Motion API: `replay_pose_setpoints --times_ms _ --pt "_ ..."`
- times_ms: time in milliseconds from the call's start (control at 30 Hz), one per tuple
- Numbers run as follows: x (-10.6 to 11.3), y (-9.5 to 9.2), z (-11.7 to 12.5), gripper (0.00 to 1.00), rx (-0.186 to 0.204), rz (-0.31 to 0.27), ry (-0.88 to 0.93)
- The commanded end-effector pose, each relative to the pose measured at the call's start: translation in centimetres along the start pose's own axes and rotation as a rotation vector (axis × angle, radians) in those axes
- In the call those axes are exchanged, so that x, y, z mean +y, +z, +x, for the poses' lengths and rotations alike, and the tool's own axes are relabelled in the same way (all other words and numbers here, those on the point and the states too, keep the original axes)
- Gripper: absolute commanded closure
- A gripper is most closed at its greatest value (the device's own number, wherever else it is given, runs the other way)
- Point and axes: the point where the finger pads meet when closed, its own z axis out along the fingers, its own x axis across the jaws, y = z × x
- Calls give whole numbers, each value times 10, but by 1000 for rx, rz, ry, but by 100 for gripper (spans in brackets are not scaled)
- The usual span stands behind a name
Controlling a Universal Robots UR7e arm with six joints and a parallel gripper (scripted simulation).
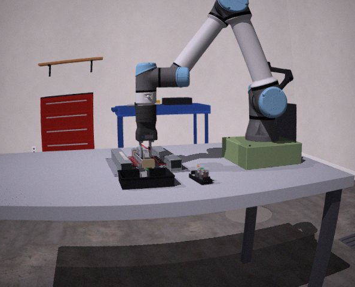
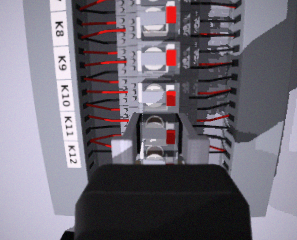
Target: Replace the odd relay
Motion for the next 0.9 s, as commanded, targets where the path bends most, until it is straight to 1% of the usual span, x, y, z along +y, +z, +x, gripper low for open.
replay_pose_setpoints --times_ms 0,333,367,867 --pt "0 3 0 100 -1 0 0" --pt "0 3 0 100 -1 0 0" --pt "0 2 0 0 -2 1 0" --pt "0 2 0 0 -2 1 0"
